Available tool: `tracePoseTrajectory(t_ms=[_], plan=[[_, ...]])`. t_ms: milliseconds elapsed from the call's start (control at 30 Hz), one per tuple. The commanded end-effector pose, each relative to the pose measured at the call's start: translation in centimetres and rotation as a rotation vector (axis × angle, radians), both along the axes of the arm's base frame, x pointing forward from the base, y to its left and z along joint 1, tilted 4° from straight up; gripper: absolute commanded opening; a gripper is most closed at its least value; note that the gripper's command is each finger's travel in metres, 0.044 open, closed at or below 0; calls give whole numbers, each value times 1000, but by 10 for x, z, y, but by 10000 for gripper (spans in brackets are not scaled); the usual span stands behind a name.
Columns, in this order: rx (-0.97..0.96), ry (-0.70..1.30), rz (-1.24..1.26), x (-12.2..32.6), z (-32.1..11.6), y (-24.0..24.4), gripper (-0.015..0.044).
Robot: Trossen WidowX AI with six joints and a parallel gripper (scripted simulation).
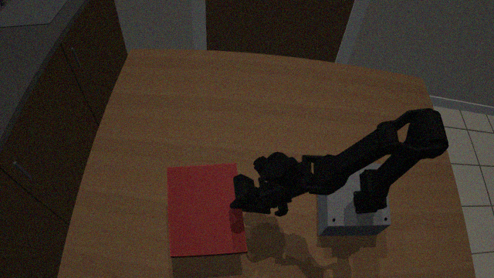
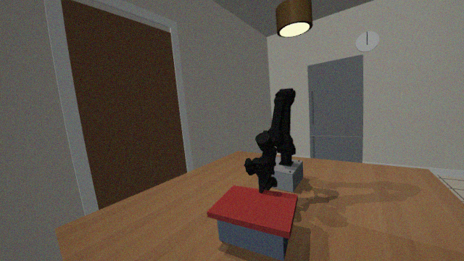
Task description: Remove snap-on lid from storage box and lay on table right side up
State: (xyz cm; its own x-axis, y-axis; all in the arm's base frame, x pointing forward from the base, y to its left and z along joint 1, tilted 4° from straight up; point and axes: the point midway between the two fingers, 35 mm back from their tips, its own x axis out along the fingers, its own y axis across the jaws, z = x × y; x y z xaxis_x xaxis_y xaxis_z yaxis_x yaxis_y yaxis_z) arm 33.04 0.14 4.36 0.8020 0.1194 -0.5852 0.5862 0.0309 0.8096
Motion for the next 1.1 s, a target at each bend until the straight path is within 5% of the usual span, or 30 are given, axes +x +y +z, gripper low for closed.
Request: tracePoseTrajectory(t_ms=[0, 1067], plan=[[1, -1, -6, 1, 0, -1, 30], [0, 0, 0, -2, 6, 0, 0]])
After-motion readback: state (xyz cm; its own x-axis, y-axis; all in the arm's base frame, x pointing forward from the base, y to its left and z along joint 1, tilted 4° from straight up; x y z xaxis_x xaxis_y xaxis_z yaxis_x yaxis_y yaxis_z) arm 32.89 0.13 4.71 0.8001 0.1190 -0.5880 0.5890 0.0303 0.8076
